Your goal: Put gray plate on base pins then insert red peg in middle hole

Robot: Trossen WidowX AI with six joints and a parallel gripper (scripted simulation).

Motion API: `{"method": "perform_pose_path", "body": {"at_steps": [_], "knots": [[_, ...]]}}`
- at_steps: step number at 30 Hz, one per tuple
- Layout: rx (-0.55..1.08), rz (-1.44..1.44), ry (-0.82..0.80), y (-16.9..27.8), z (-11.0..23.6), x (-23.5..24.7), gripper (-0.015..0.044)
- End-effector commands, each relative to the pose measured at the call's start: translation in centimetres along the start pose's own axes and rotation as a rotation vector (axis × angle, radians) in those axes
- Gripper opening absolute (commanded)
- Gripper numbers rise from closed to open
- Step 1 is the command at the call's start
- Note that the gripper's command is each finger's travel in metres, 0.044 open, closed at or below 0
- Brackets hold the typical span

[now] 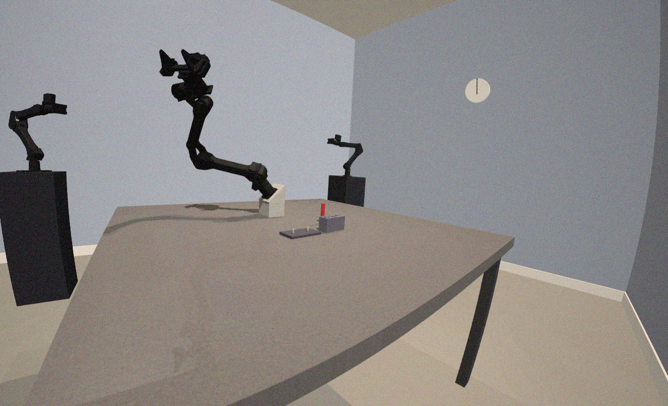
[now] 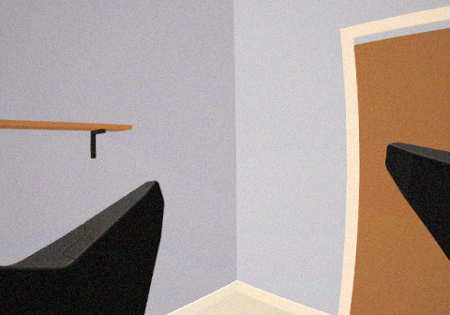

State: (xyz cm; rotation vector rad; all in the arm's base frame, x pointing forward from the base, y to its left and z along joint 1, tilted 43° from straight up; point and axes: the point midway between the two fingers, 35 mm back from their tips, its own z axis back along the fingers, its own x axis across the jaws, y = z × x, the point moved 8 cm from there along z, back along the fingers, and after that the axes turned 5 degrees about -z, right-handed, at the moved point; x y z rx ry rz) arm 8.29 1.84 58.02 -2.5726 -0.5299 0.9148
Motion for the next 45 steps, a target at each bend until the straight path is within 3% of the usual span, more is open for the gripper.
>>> {"method": "perform_pose_path", "body": {"at_steps": [1, 13, 19, 26, 32, 39, 45], "knots": [[-0.007, -0.071, -0.108, -1.1, -0.9, 4.0, 0.0440], [0.046, -0.174, -0.427, -2.3, -1.6, 15.6, 0.0440], [0.161, -0.298, -0.571, -2.1, -1.3, 20.9, 0.0440], [0.485, -0.493, -0.763, -0.2, 0.5, 30.1, 0.0440], [0.891, -0.671, -0.817, 1.9, 3.7, 37.7, 0.0440], [1.305, -0.764, -0.705, 4.6, 7.8, 43.6, 0.0440], [1.618, -0.779, -0.483, 7.1, 11.7, 47.2, 0.0440]]}}
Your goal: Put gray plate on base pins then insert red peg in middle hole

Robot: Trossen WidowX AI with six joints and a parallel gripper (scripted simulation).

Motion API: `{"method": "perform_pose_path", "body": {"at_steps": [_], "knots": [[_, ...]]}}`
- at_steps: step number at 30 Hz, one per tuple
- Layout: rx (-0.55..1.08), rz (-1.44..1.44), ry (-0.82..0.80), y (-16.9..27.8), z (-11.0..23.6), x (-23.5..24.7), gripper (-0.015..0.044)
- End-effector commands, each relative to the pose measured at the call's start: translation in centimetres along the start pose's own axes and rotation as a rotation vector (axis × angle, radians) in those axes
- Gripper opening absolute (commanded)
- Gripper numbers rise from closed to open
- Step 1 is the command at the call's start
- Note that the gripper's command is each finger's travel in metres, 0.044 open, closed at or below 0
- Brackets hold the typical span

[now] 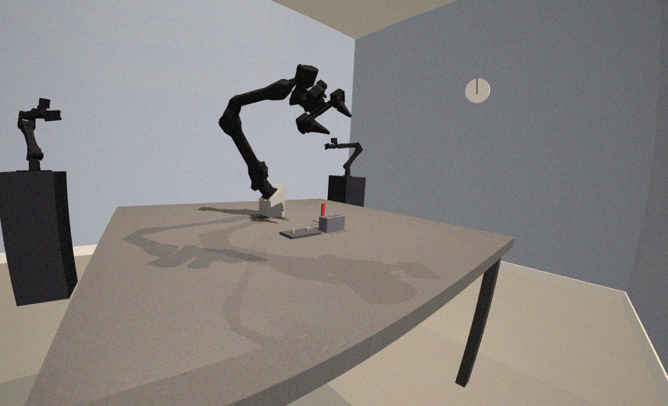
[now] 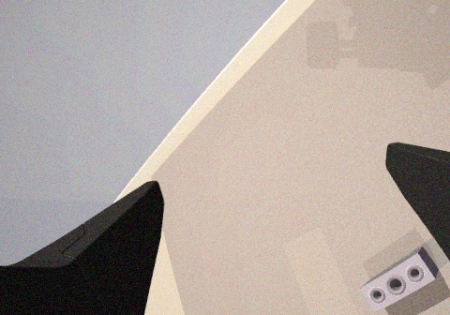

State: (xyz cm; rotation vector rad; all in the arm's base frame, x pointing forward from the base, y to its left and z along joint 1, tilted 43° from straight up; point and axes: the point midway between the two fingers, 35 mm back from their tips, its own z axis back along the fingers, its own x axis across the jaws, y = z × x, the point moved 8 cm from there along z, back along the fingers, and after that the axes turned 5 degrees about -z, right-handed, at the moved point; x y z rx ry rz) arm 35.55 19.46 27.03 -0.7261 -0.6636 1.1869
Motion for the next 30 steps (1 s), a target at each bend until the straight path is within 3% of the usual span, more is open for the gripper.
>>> {"method": "perform_pose_path", "body": {"at_steps": [1, 9, 16, 30], "knots": [[0.167, -0.240, 0.209, 4.7, -4.3, -0.1, 0.0440], [0.263, -0.553, 0.582, 11.1, -8.3, -1.6, 0.0440], [0.124, -0.793, 0.966, 15.9, -10.8, -3.6, 0.0440], [0.110, -0.804, 0.986, 16.3, -11.7, -4.5, 0.0440]]}}
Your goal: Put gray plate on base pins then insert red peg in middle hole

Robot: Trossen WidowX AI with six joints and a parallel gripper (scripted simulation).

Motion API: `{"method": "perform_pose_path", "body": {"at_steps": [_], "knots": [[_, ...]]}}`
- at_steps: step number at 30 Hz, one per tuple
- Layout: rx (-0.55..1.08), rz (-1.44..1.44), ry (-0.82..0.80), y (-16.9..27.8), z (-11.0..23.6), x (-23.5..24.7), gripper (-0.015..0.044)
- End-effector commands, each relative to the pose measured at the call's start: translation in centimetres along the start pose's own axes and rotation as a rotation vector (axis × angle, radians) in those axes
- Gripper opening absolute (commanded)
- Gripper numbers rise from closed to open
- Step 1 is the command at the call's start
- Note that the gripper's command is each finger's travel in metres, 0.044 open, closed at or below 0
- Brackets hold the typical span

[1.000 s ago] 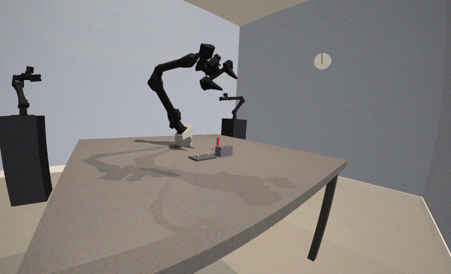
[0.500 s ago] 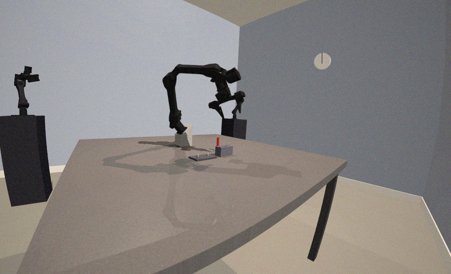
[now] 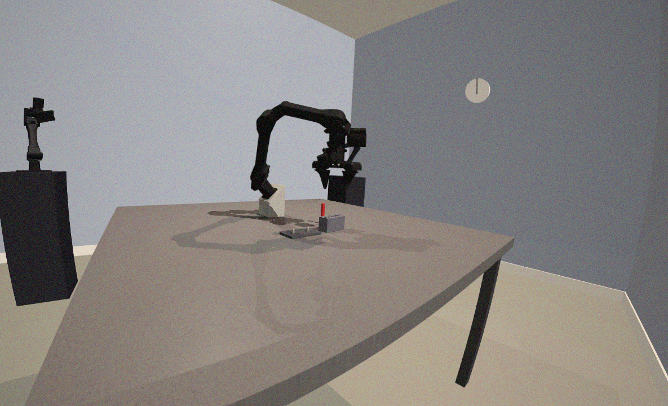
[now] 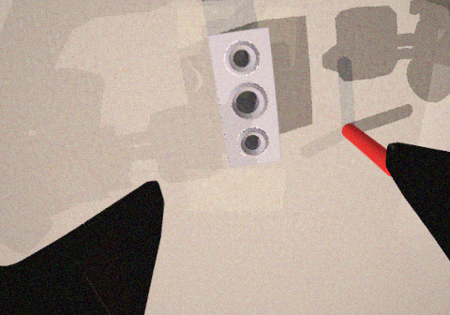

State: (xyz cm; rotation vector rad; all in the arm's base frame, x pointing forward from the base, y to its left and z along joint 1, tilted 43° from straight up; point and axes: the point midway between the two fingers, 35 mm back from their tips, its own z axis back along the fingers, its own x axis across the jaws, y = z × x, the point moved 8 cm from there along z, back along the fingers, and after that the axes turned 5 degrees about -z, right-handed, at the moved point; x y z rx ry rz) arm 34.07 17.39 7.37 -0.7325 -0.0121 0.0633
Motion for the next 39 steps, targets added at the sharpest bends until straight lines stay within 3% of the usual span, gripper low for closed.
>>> {"method": "perform_pose_path", "body": {"at_steps": [1, 5, 39], "knots": [[-0.006, -0.010, 0.003, 0.0, -2.3, 0.2, 0.0440], [-0.009, -0.010, 0.003, -0.2, -6.4, 0.1, 0.0440], [-0.011, -0.011, 0.002, -0.6, -12.0, 0.3, 0.0440]]}}
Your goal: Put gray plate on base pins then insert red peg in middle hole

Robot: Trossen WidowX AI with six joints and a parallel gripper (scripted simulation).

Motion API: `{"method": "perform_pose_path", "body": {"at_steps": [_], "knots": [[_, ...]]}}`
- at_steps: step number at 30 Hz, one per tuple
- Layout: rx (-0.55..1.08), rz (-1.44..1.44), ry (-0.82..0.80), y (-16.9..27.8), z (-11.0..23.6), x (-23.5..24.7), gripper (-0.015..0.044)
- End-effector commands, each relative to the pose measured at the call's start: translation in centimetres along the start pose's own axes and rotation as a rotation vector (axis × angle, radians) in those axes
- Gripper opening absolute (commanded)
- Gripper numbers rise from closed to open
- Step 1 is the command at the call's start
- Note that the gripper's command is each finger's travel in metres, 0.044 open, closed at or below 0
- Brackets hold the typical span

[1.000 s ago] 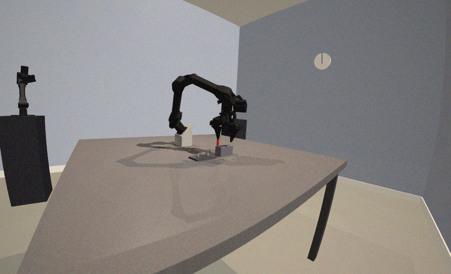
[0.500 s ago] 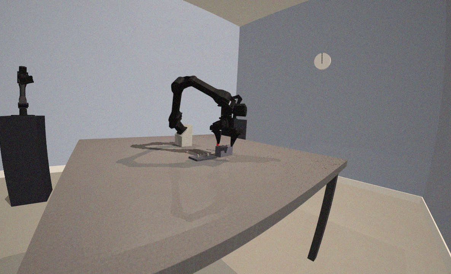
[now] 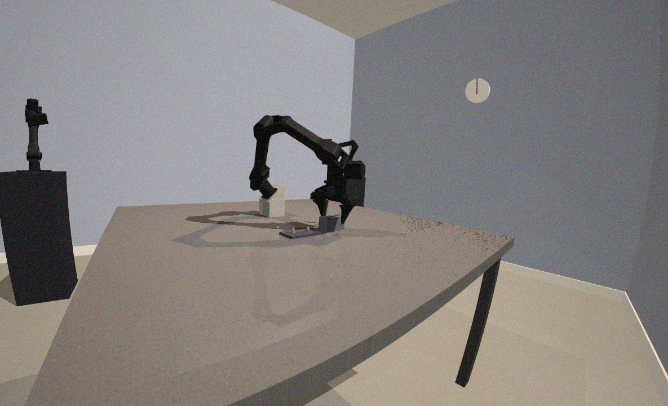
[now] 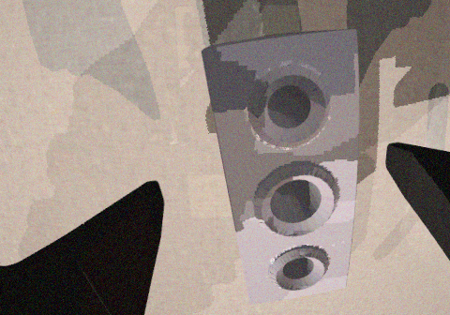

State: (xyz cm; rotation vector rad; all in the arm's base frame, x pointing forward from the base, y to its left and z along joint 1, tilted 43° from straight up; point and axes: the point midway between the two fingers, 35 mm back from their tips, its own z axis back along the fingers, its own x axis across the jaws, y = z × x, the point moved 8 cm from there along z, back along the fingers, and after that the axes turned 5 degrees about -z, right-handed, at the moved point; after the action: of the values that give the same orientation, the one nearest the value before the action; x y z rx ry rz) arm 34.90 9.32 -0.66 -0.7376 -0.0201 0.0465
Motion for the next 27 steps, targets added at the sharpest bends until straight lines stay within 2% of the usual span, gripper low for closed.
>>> {"method": "perform_pose_path", "body": {"at_steps": [1, 13, 23, 27], "knots": [[-0.006, 0.007, 0.003, 0.1, -0.8, -0.1, 0.0440], [-0.008, 0.007, 0.004, 0.0, -2.5, -0.2, 0.0440], [-0.008, 0.007, 0.004, 0.0, -2.5, -0.2, 0.0177], [-0.008, 0.007, 0.004, 0.0, -2.5, -0.2, 0.0151]]}}
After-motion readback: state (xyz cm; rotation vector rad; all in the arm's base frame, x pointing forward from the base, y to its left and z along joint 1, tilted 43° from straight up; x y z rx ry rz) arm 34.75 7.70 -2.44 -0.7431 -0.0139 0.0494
